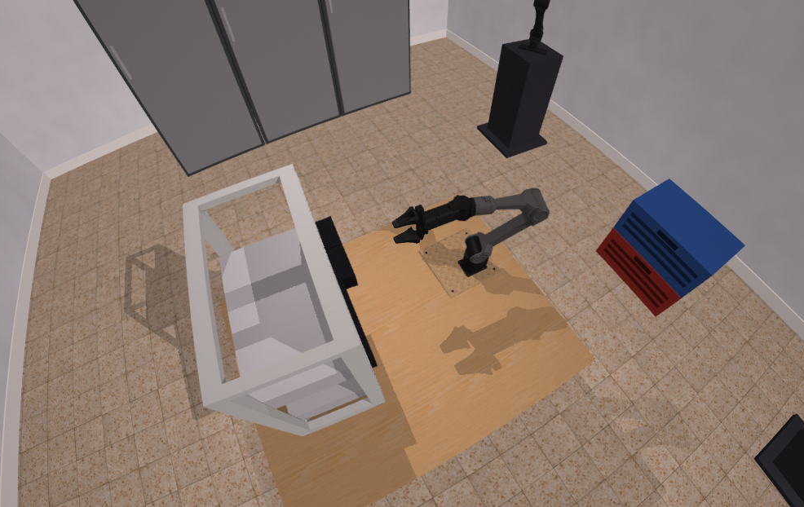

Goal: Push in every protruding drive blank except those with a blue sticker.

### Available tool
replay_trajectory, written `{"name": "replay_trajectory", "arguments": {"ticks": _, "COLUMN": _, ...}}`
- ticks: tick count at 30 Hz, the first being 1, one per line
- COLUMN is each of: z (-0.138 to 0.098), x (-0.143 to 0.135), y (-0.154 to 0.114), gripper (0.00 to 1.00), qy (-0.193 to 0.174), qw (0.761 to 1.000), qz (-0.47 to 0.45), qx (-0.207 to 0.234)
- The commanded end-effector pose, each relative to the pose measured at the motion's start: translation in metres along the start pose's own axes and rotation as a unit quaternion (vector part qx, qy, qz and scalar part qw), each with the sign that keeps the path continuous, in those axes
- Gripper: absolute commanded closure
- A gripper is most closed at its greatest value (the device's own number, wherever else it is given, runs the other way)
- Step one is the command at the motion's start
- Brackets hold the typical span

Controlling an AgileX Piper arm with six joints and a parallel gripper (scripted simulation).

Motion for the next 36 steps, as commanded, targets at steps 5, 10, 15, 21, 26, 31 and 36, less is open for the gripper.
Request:
{"name": "replay_trajectory", "arguments": {"ticks": 5, "z": 0.002, "x": -0.002, "y": 0.004, "gripper": 0.00, "qy": -0.002, "qw": 1.000, "qz": -0.002, "qx": -0.001}}
{"name": "replay_trajectory", "arguments": {"ticks": 10, "z": 0.007, "x": -0.002, "y": 0.013, "gripper": 0.00, "qy": -0.002, "qw": 1.000, "qz": -0.002, "qx": -0.001}}
{"name": "replay_trajectory", "arguments": {"ticks": 15, "z": 0.011, "x": -0.002, "y": 0.021, "gripper": 0.00, "qy": 0.000, "qw": 1.000, "qz": -0.002, "qx": 0.000}}
{"name": "replay_trajectory", "arguments": {"ticks": 21, "z": 0.024, "x": -0.002, "y": 0.045, "gripper": 0.00, "qy": -0.002, "qw": 1.000, "qz": -0.002, "qx": -0.001}}
{"name": "replay_trajectory", "arguments": {"ticks": 26, "z": 0.040, "x": -0.001, "y": 0.073, "gripper": 0.00, "qy": -0.002, "qw": 1.000, "qz": -0.002, "qx": -0.001}}
{"name": "replay_trajectory", "arguments": {"ticks": 31, "z": 0.047, "x": 0.001, "y": 0.089, "gripper": 0.00, "qy": 0.001, "qw": 1.000, "qz": -0.003, "qx": 0.000}}
{"name": "replay_trajectory", "arguments": {"ticks": 36, "z": 0.063, "x": 0.002, "y": 0.114, "gripper": 0.00, "qy": 0.001, "qw": 1.000, "qz": -0.003, "qx": 0.000}}
Point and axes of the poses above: the point where the finger pads meet when closed, its own z axis out along the fingers, its own x axis across the jaws, y = z × x, the point moved 6 cm from there along -z, back along the fingers, and after that the axes turned 9 degrees about z, right-handed, at the moved point
